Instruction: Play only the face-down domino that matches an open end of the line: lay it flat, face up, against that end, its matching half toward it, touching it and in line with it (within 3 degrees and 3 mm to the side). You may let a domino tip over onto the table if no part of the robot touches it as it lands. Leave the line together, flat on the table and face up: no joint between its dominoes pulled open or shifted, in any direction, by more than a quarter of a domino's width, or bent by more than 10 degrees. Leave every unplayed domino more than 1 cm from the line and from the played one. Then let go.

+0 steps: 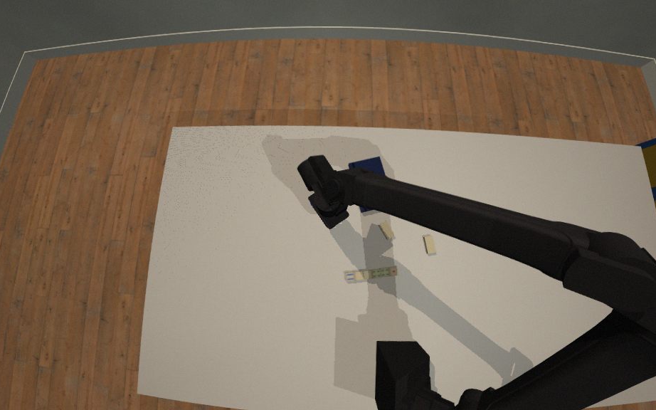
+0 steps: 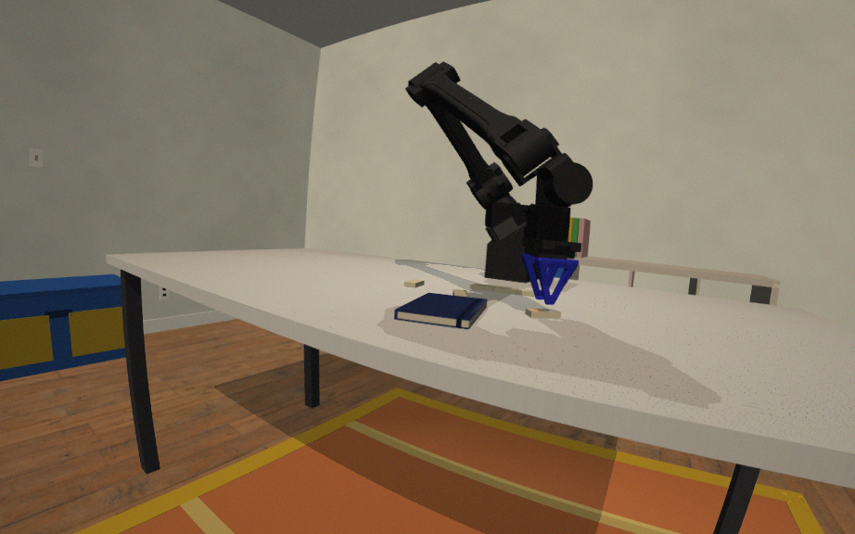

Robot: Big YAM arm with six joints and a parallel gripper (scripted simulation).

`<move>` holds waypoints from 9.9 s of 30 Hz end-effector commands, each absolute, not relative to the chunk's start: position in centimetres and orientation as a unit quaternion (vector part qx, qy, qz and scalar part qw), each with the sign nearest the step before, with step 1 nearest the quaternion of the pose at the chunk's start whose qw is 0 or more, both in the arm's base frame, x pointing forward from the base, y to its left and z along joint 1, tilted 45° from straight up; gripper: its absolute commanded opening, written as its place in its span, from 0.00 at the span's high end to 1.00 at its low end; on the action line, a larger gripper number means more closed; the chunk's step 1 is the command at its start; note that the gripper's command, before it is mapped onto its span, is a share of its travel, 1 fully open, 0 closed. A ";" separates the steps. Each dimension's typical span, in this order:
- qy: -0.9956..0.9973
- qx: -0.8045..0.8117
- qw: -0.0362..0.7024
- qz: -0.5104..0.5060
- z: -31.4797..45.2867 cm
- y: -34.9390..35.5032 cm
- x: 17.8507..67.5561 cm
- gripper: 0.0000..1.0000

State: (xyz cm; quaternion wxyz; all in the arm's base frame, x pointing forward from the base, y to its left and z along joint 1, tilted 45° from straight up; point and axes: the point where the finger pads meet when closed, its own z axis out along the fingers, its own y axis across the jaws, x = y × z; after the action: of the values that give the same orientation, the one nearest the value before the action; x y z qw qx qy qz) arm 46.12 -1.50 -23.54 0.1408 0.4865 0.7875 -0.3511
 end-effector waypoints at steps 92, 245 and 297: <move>0.781 0.496 0.145 -0.350 -25.3 -3.3 46.1 0.79; 0.826 0.421 0.122 -0.354 -15.3 6.9 45.8 0.79; 0.916 -0.163 -0.135 -0.341 -14.4 8.7 28.7 0.79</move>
State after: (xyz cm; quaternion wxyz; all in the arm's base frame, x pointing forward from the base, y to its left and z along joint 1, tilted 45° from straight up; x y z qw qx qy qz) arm 28.44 8.29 -14.47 -0.1139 -0.0914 0.9228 -0.3566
